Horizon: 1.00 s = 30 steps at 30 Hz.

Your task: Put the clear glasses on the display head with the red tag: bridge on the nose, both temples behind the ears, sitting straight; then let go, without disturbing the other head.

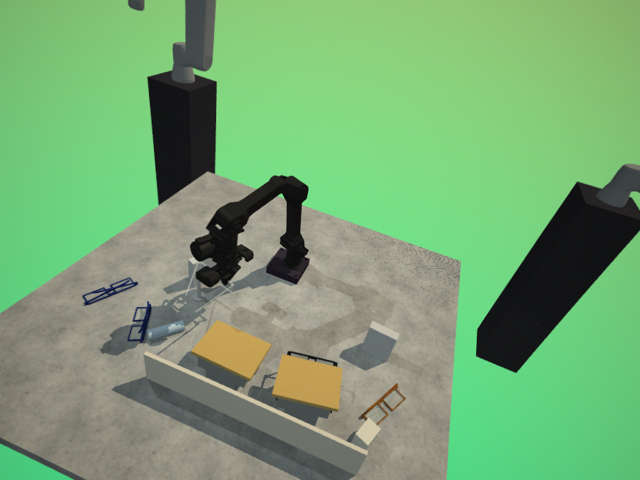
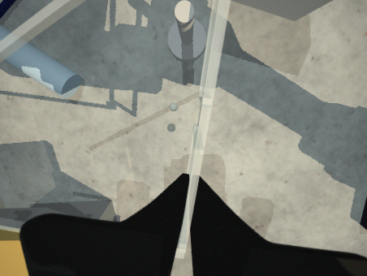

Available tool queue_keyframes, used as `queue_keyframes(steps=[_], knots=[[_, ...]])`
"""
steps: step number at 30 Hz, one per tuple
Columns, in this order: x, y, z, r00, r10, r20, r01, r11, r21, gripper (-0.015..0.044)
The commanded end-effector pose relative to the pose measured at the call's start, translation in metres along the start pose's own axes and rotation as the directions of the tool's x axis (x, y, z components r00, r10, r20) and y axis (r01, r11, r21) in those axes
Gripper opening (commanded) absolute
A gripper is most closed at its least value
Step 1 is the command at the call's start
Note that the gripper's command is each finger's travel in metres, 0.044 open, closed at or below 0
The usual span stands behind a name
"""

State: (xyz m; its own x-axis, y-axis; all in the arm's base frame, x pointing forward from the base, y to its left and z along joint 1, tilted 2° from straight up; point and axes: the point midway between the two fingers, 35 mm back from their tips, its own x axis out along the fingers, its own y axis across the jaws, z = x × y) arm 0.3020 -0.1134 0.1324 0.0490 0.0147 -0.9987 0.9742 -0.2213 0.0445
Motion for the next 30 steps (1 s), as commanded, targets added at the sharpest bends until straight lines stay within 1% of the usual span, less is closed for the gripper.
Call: queue_keyframes(steps=[1,8,10,16,26,30], knots=[[-0.002,0.001,0.005,1.000,0.005,-0.003,-0.005,0.990,0.140,0.0000],[-0.002,0.000,0.015,1.000,0.006,-0.002,-0.004,0.915,0.403,0.0000],[-0.002,0.000,0.017,1.000,0.006,-0.002,-0.004,0.893,0.450,0.0000],[0.009,0.001,0.018,1.000,0.006,-0.002,-0.004,0.890,0.456,0.0000],[0.055,0.001,0.018,1.000,0.006,-0.002,-0.004,0.890,0.456,0.0000],[0.058,0.000,0.017,1.000,0.006,-0.002,-0.004,0.890,0.456,0.0000]])
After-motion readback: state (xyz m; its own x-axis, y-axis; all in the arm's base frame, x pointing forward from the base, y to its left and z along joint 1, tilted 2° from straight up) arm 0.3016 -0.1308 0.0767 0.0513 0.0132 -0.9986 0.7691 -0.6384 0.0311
